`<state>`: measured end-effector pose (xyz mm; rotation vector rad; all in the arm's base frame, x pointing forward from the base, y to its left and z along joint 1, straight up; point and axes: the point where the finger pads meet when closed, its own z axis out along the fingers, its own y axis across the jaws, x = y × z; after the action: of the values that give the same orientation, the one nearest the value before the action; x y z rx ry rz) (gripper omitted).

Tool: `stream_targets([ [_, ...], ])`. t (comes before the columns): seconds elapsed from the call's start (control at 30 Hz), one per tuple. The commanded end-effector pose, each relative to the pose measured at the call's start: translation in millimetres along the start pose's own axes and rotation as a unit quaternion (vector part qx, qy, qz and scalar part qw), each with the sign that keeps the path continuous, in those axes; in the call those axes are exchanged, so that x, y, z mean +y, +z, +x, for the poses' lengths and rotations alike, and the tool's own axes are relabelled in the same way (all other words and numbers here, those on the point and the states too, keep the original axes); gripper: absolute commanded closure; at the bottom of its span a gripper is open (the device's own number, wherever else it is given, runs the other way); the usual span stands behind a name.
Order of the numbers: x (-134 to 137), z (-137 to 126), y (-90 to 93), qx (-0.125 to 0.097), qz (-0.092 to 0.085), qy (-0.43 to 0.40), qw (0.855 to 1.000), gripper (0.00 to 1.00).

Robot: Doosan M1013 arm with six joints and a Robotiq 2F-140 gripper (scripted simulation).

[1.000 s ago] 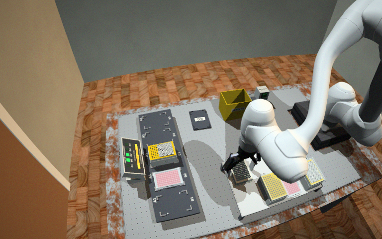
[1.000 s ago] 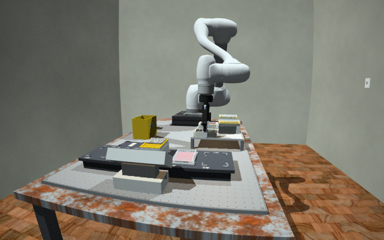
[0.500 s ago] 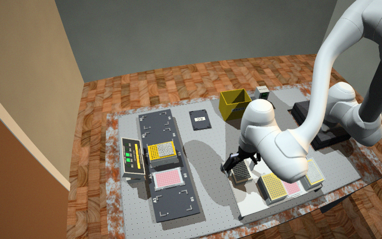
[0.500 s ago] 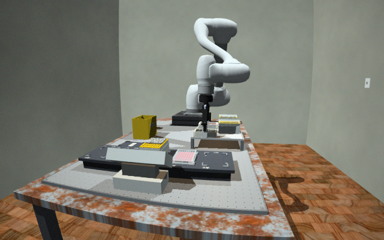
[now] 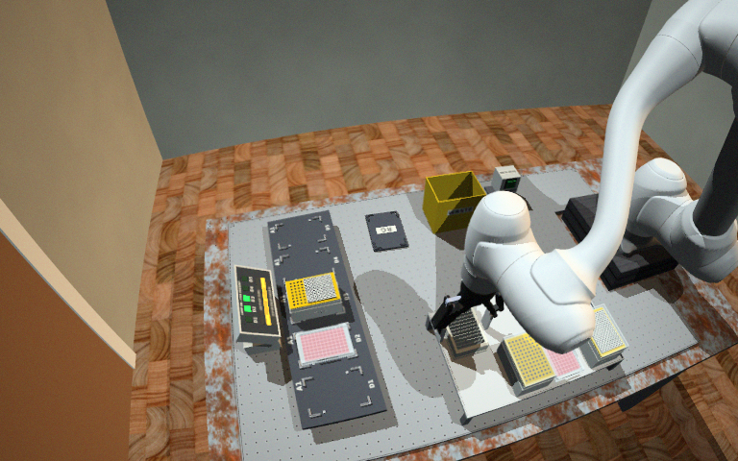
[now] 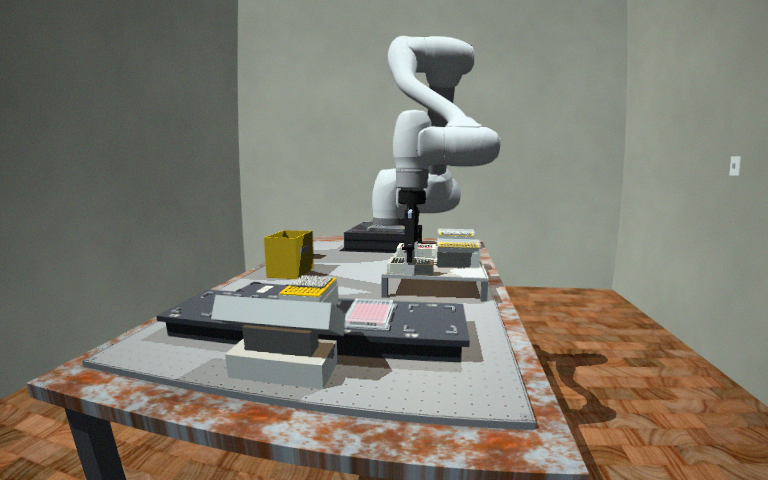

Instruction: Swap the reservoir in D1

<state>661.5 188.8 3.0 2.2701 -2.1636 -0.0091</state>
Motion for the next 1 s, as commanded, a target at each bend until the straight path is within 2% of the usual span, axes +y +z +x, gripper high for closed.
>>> stream_targets([
  [0.0, 0, 0, -0.1, 0.000, 0.000, 0.000, 1.000, 0.23],
  [0.13, 0, 0, -0.1, 0.000, 0.000, 0.000, 1.000, 0.23],
  [0.97, 0, 0, -38.5, 0.000, 0.000, 0.000, 1.000, 0.23],
])
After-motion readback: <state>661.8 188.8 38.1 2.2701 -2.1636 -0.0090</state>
